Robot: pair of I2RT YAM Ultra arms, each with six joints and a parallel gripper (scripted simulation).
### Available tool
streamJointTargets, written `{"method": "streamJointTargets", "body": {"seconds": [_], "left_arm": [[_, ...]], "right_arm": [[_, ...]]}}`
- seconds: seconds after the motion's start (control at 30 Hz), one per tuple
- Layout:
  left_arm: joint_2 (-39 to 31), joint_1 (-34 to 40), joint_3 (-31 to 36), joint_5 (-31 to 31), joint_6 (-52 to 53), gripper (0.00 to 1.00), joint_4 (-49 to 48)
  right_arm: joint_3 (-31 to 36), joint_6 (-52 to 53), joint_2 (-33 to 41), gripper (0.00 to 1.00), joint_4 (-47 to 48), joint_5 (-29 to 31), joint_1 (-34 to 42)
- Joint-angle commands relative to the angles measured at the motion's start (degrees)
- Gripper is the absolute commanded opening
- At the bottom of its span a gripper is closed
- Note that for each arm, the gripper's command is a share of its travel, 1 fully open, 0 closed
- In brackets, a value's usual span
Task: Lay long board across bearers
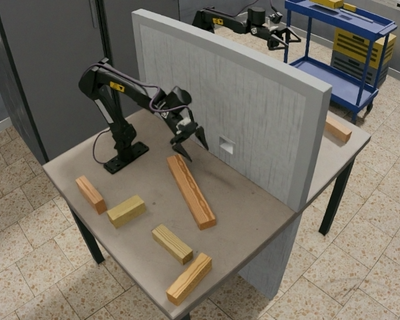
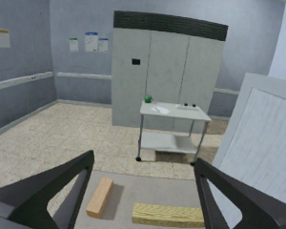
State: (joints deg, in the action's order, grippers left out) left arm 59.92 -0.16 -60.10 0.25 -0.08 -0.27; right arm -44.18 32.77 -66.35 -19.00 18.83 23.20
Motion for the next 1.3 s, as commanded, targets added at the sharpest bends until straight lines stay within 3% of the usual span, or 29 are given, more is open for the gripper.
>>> {"method": "streamJointTargets", "body": {"seconds": [0.0, 0.23, 0.5, 0.87, 0.9, 1.27], "left_arm": [[-1.2, 0.2, -0.3, -0.4, -0.1, 1.00, -1.4], [-1.2, 0.2, -0.3, -0.4, -0.1, 1.00, -1.4], [-1.2, 0.2, -0.3, -0.4, -0.1, 1.00, -1.4], [-1.2, 0.2, -0.3, -0.4, -0.1, 1.00, -1.4], [-1.2, 0.2, -0.3, -0.4, -0.1, 1.00, -1.4], [-1.2, 0.2, -0.3, -0.4, -0.1, 1.00, -1.4]], "right_arm": [[0.6, 7.0, -0.5, 0.72, -4.0, 4.7, 1.5], [6.3, 22.3, -3.2, 0.72, -11.3, 13.6, 11.6], [9.0, 27.5, -5.9, 0.72, -15.8, 15.5, 17.0], [8.6, 27.5, -5.5, 0.72, -16.4, 15.3, 18.1], [11.2, 25.5, -7.1, 0.72, -13.3, 15.0, 16.6], [12.4, 22.4, -8.9, 0.72, -7.4, 13.4, 14.0]]}}
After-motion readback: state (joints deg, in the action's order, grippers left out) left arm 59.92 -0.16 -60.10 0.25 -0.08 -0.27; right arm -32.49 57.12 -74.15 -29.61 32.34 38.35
